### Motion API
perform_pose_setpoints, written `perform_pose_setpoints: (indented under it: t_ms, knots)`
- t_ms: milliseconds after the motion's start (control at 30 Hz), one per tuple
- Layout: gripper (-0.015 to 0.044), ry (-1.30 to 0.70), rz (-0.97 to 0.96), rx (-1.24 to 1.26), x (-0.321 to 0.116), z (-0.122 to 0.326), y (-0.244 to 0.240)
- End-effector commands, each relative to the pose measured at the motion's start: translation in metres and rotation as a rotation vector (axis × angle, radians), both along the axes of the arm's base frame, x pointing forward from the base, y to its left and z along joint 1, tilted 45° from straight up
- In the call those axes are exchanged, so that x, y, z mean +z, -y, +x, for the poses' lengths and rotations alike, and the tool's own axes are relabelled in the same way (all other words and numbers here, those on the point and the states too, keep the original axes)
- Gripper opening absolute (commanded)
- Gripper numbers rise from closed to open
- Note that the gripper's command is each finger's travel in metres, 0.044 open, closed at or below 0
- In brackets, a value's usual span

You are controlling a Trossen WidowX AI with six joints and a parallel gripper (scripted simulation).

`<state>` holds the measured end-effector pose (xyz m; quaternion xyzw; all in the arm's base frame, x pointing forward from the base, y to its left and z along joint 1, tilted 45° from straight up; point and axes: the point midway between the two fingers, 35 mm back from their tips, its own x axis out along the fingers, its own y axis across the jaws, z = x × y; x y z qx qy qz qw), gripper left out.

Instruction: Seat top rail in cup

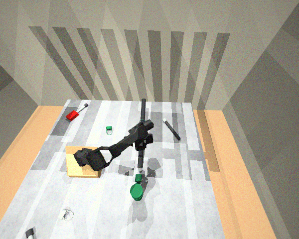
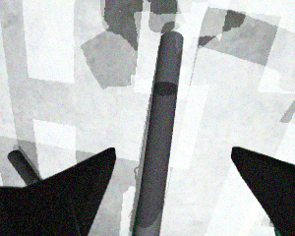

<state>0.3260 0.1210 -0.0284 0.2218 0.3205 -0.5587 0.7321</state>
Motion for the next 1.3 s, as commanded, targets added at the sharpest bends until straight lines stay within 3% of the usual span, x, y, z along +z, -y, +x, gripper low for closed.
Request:
perform_pose_setpoints:
  t_ms: [0,1267]
  knots:
    - [0.0440,0.065,0.016,-0.136,-0.007,0.001,0.001]
    - [0.0440,0.066,0.014,-0.135,-0.061,0.011,0.052]
